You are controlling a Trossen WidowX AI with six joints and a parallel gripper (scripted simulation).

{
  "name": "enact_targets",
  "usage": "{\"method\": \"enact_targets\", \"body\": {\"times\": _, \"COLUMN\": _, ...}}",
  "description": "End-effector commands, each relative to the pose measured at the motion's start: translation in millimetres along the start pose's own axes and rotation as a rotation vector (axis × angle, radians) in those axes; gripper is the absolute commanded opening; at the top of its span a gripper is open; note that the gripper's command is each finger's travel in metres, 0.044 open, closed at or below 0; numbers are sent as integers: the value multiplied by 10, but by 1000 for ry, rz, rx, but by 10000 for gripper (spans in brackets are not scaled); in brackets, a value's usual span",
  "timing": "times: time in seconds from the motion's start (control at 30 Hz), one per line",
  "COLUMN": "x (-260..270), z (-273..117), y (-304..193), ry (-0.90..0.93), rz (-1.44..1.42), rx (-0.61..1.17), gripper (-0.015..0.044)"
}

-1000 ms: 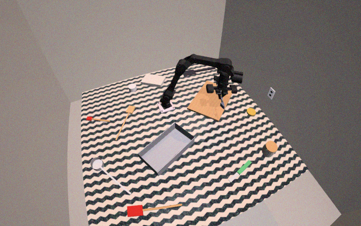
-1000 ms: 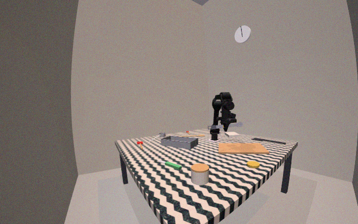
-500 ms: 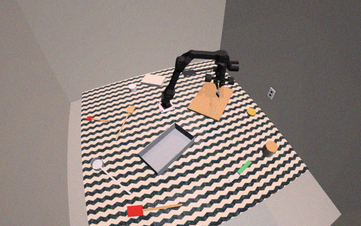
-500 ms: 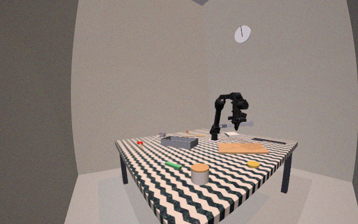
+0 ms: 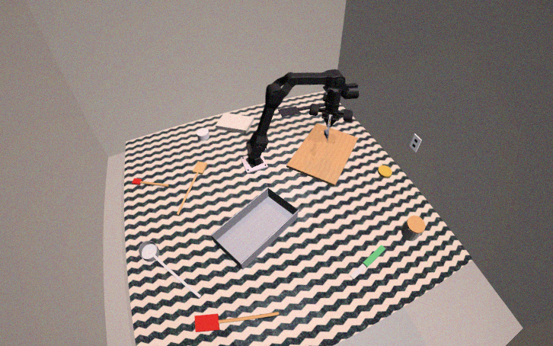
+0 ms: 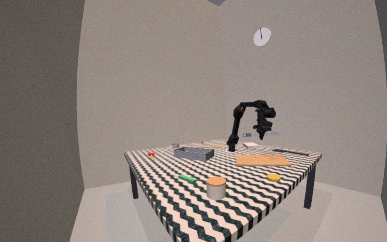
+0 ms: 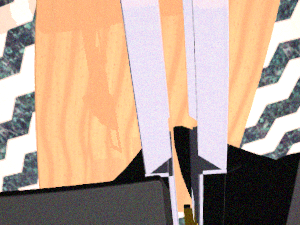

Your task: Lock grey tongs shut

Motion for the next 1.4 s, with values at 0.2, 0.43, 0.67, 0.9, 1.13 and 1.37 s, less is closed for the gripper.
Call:
{"method": "enact_targets", "body": {"times": 0.2, "x": 1, "z": 69, "y": -117, "ry": 32, "rz": 2, "rx": -104, "gripper": -150}}
{"method": "enact_targets", "body": {"times": 0.43, "x": 4, "z": 244, "y": -356, "ry": 76, "rz": -16, "rx": -330, "gripper": -150}}
{"method": "enact_targets", "body": {"times": 0.67, "x": 32, "z": 394, "y": -590, "ry": 71, "rz": -24, "rx": -570, "gripper": -150}}
{"method": "enact_targets", "body": {"times": 0.9, "x": 87, "z": 520, "y": -834, "ry": 9, "rz": -19, "rx": -813, "gripper": -150}}
{"method": "enact_targets", "body": {"times": 1.13, "x": 169, "z": 624, "y": -1081, "ry": -114, "rz": -6, "rx": -1048, "gripper": -150}}
{"method": "enact_targets", "body": {"times": 1.37, "x": 238, "z": 682, "y": -1243, "ry": -224, "rz": 8, "rx": -1187, "gripper": -150}}
Point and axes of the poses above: the point midway between the two fingers, 35 mm back from their tips, its own z axis out along the fingers, its own x axis across the jaws, y = z × x, the point moved 10 cm from there along -z, back along the fingers, and after that the axes turned 10 degrees about -z, right-handed, at the moved point
